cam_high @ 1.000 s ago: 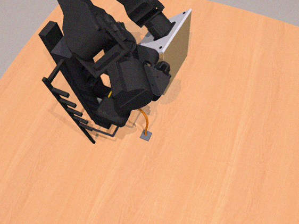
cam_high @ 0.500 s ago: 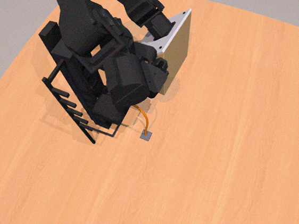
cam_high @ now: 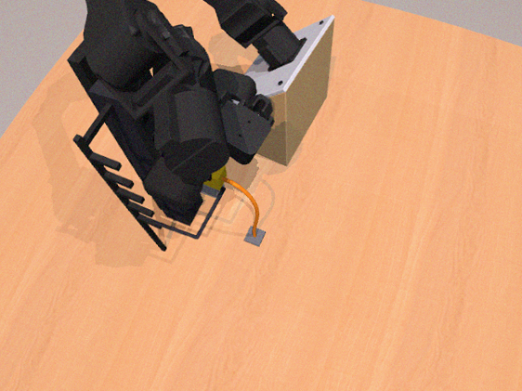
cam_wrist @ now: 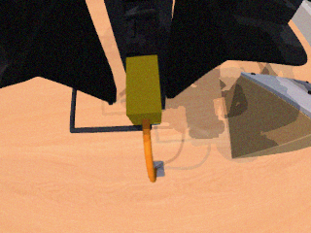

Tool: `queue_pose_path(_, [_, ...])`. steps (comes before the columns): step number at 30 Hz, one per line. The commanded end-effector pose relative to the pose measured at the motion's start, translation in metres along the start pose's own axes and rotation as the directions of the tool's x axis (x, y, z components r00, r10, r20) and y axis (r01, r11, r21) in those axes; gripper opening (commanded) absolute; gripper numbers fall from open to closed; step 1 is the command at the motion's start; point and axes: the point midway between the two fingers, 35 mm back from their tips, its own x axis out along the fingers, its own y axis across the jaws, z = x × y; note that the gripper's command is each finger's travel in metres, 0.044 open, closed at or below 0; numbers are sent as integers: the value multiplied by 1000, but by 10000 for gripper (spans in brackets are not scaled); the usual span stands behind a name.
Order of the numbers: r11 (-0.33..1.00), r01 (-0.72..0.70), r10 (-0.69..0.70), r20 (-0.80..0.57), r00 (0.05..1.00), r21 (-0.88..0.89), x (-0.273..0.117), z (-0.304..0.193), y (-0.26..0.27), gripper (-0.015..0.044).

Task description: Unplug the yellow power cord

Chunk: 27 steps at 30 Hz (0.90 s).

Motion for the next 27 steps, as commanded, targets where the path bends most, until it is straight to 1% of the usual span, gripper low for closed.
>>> queue_pose_path(1, [1000,1,-1,-5,1000,-7,0,-7,1,160])
queue_pose_path(17, [1000,1,-1,-6,1000,-7,12,-7,1,160])
queue_pose_path(21, [1000,-2,2,-2,1000,-1,10,-7,1,55])
queue_pose_path(27, [1000,-2,2,-2,1000,-1,10,-7,1,15])
